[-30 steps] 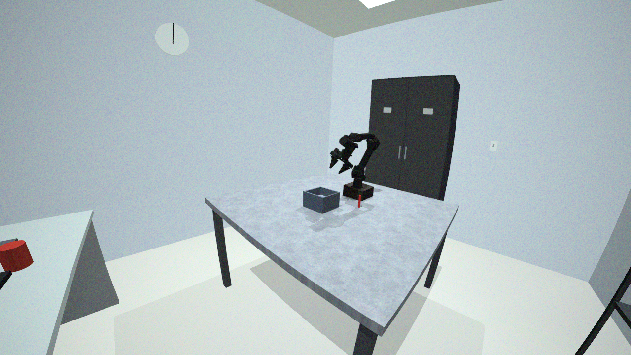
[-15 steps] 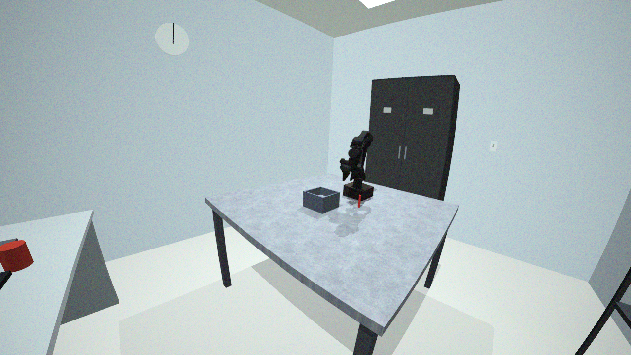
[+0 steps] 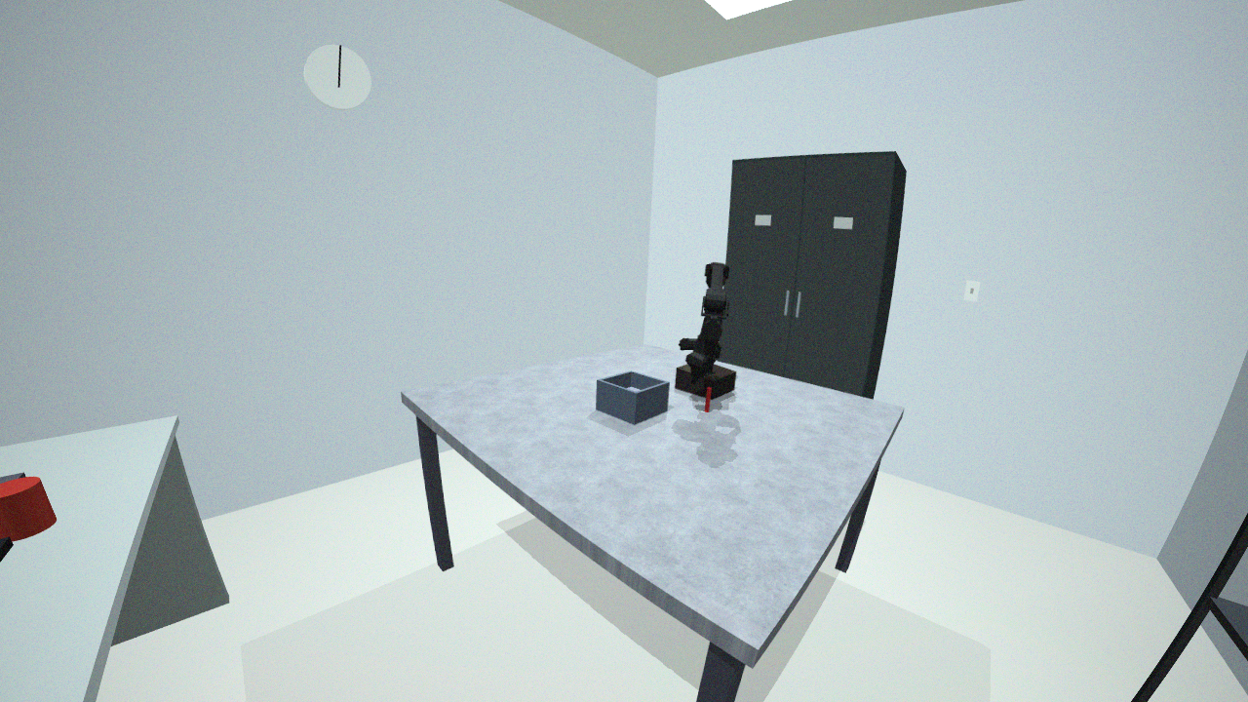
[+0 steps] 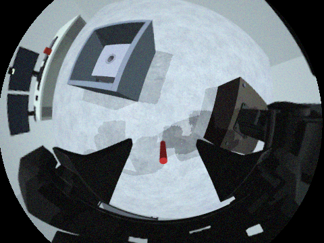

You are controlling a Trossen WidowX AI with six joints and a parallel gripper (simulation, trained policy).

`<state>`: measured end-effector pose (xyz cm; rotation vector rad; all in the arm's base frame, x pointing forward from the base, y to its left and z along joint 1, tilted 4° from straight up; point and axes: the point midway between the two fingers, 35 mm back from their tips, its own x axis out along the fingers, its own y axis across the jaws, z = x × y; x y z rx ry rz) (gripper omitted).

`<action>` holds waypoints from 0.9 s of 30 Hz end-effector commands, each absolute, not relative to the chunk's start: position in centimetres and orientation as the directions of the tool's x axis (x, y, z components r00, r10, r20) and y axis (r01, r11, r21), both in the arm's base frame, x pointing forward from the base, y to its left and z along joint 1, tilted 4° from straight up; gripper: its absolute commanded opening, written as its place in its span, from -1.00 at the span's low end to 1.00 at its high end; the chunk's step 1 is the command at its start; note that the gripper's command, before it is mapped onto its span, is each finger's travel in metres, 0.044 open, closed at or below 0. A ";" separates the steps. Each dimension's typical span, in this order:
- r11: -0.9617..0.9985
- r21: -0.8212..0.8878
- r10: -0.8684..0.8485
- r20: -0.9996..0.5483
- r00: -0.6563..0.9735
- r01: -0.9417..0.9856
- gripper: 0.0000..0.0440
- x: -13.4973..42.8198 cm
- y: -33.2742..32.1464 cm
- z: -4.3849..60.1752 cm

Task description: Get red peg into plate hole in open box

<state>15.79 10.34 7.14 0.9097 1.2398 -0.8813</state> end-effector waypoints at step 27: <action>0.489 0.090 0.086 -0.995 0.055 0.868 -0.52 15.2 14.0 -0.1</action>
